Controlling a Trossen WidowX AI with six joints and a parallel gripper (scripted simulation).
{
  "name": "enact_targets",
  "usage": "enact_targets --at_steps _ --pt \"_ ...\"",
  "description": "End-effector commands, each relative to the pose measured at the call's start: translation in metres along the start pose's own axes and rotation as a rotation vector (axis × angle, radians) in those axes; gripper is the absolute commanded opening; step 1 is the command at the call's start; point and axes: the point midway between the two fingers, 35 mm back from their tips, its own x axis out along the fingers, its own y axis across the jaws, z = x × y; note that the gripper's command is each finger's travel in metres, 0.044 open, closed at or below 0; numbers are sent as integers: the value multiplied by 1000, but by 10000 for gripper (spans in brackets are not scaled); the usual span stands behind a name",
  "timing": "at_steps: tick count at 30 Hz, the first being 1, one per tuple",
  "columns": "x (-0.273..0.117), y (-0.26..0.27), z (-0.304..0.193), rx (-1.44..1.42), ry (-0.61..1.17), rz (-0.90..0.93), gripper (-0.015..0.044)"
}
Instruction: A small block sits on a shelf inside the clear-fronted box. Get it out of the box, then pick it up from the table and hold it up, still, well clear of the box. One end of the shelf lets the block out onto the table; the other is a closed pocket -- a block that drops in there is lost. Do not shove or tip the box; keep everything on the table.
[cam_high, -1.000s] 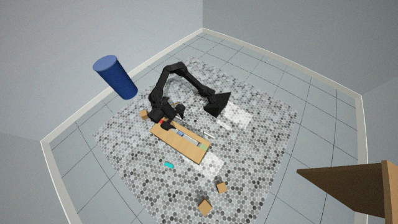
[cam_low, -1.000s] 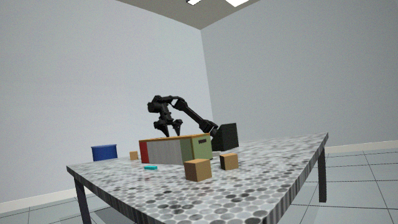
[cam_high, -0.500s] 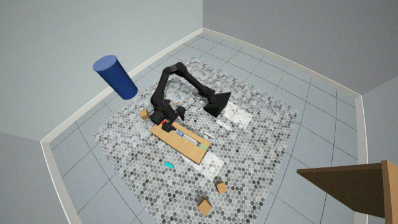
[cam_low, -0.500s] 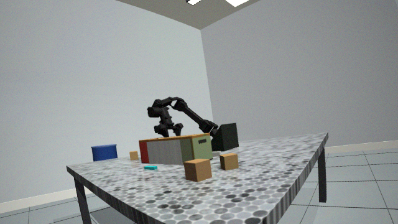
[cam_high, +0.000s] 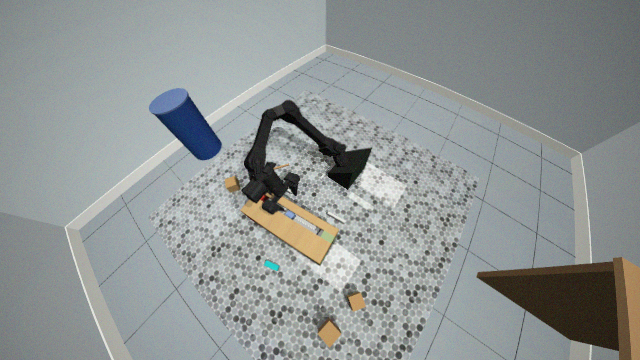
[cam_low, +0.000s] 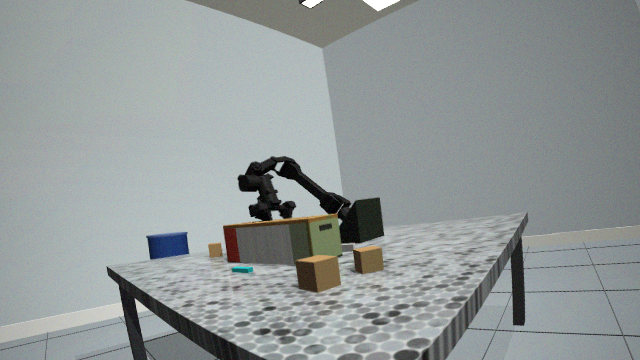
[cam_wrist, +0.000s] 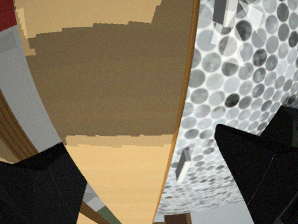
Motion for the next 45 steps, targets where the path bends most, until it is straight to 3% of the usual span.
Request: enact_targets --at_steps 1,38,45 --pt "5 -1 -12 1 1 -5 400" --pt "36 -2 -98 1 5 -5 400" --pt "31 -2 -83 1 4 -5 400"
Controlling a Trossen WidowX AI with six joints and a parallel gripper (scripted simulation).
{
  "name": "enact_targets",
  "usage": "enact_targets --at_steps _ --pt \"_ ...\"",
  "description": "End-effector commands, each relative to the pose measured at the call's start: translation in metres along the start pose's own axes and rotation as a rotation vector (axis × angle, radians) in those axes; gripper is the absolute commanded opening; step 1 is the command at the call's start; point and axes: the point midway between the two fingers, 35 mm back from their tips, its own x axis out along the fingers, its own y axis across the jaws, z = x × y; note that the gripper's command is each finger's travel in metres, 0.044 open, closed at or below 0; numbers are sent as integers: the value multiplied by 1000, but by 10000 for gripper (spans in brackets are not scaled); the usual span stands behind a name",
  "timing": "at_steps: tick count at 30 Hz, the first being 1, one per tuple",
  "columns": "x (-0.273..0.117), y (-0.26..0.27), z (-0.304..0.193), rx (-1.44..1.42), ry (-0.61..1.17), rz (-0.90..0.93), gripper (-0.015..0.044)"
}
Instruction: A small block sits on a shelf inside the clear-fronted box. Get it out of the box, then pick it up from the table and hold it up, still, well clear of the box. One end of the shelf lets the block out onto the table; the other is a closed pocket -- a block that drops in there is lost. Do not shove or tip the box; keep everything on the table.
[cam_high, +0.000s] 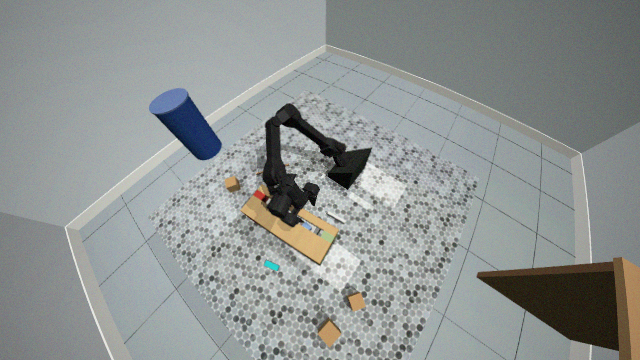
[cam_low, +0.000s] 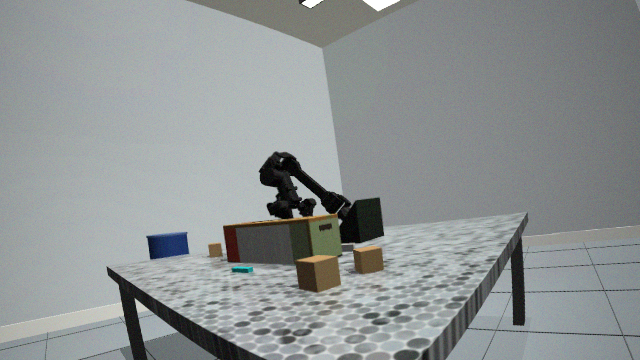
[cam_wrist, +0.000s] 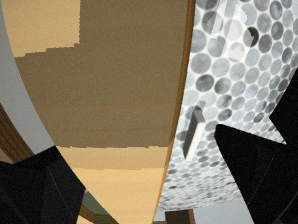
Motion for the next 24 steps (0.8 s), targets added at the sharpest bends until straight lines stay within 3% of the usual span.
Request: enact_targets --at_steps 1,24 --pt "-2 0 5 -4 1 1 400" --pt "4 -1 -13 -4 1 1 400"
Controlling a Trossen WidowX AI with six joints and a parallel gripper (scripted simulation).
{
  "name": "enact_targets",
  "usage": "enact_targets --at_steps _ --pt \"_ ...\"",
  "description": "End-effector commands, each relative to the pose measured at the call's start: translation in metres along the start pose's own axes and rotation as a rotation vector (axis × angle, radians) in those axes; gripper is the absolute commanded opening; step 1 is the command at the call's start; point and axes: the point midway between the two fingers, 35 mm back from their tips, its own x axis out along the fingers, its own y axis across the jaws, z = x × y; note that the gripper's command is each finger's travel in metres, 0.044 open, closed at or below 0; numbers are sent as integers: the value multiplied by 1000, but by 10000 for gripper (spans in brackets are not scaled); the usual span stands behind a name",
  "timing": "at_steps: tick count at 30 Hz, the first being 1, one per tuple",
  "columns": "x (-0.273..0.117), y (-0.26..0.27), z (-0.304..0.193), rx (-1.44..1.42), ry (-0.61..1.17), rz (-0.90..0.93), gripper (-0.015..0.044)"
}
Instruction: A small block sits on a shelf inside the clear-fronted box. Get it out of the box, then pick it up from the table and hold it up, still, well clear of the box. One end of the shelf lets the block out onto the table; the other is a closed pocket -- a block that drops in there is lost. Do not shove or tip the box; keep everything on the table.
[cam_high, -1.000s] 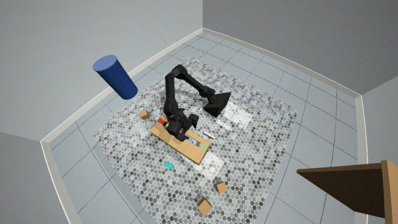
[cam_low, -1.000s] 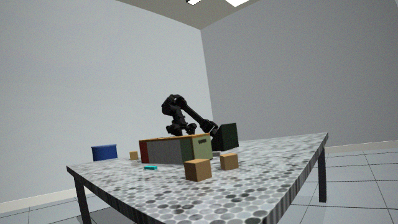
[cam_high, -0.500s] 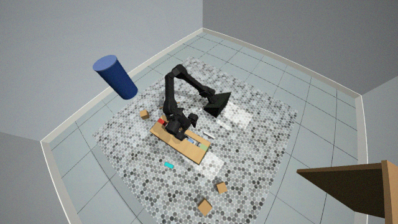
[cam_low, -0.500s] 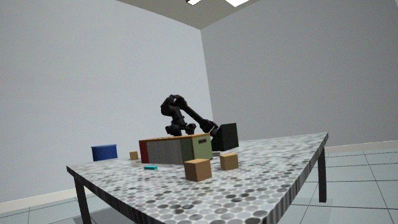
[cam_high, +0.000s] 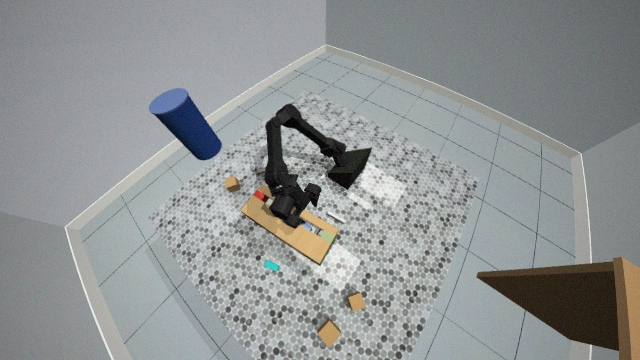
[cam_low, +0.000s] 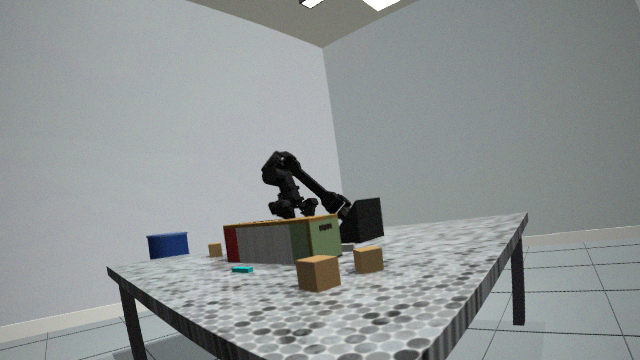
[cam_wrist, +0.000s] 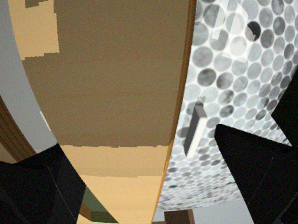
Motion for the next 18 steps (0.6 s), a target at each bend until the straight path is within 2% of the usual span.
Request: enact_targets --at_steps 1,18 --pt "2 -1 -5 5 4 -3 400" --pt "8 -1 -22 5 4 -3 400"
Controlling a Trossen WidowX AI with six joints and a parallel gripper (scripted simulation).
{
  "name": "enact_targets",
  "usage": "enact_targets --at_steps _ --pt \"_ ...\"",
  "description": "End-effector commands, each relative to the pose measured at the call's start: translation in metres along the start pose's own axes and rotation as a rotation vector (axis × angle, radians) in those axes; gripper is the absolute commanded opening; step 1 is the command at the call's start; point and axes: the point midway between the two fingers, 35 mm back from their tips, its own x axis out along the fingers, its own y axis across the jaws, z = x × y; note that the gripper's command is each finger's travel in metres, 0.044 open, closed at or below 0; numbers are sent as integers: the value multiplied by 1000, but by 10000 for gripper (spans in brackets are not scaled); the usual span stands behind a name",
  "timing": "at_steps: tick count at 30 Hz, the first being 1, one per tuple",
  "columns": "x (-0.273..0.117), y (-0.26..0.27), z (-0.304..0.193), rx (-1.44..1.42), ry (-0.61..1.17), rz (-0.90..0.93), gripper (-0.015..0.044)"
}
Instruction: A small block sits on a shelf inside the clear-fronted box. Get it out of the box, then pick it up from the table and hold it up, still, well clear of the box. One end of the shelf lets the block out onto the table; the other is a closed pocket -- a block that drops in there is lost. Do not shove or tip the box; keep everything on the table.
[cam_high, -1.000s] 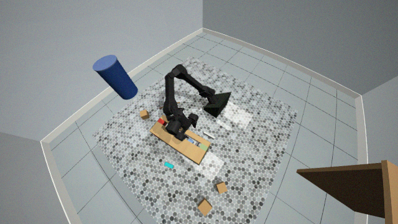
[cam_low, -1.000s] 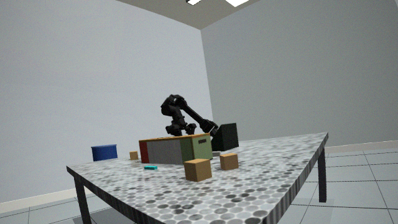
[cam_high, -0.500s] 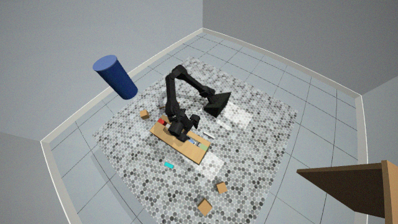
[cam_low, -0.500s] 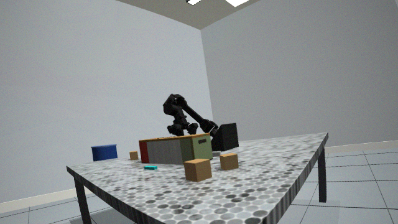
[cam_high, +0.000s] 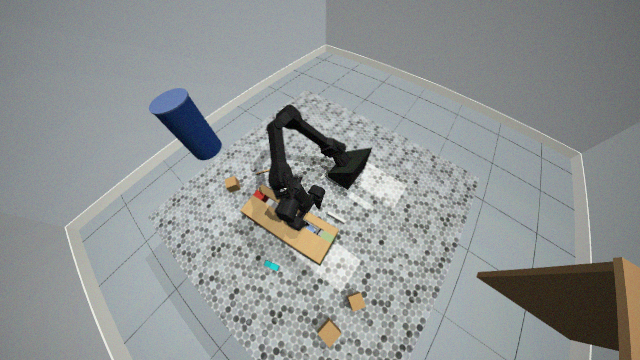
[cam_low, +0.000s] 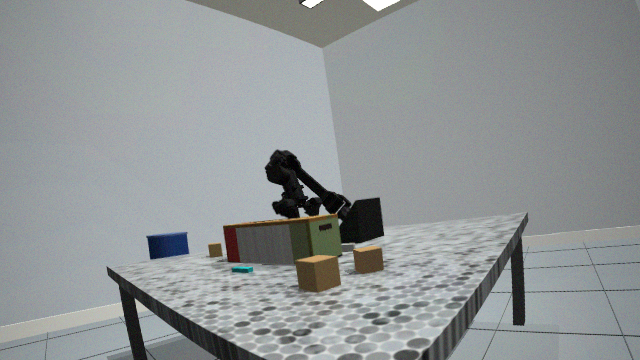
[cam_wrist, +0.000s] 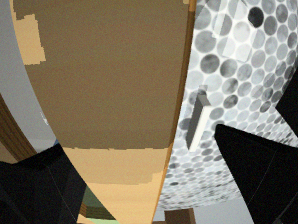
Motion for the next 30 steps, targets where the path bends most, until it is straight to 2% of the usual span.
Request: enact_targets --at_steps 1,30 --pt "3 -1 -5 5 3 -4 400" --pt "12 -1 -33 5 5 -3 400"
